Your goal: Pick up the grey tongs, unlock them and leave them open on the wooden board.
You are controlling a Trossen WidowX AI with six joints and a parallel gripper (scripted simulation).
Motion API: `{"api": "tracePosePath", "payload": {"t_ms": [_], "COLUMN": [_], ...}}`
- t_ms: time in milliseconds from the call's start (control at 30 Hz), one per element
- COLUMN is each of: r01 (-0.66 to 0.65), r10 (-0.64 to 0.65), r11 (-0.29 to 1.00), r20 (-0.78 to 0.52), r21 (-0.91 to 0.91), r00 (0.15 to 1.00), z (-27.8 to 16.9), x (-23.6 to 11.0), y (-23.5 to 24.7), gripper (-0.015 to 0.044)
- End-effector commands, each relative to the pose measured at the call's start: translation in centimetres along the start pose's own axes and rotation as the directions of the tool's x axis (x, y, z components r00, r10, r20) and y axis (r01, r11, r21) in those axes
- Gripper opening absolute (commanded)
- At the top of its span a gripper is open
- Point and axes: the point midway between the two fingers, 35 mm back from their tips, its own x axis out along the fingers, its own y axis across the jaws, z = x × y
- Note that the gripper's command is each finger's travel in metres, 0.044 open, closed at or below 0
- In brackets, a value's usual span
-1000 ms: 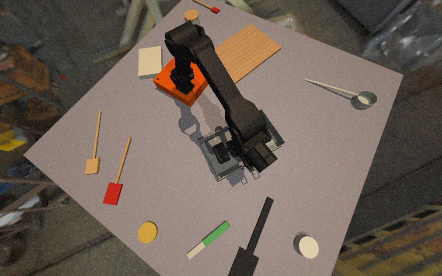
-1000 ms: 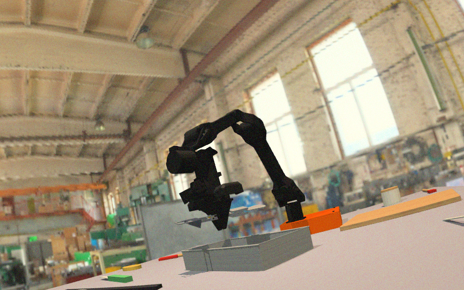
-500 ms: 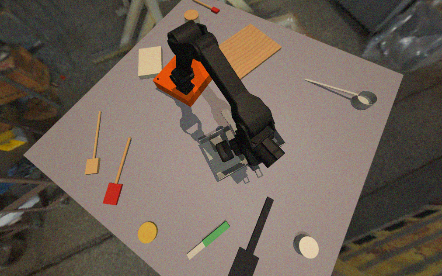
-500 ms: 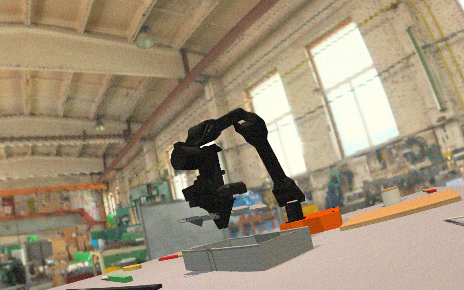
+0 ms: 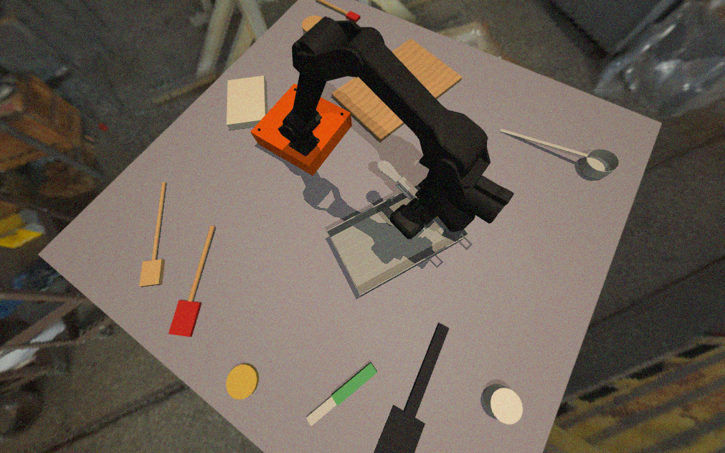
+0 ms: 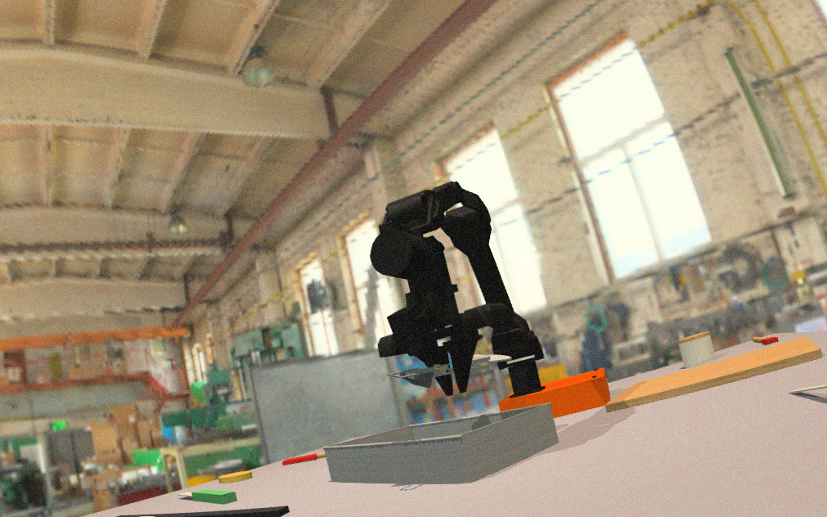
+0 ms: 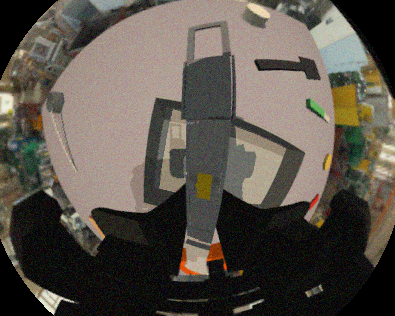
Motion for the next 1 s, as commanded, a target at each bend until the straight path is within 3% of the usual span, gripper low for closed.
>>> {"api": "tracePosePath", "payload": {"t_ms": [0,967], "r01": [0.002,-0.011], "r10": [-0.003,0.009], "r11": [0.997,0.811], "r20": [-0.002,-0.008], "r21": [-0.081,-0.585], "r00": [1.000,1.000], "z": [-0.8,-10.2], "x": [0.0,-0.7], "y": [2.4,18.5], "gripper": [-0.0150,-0.0150]}}
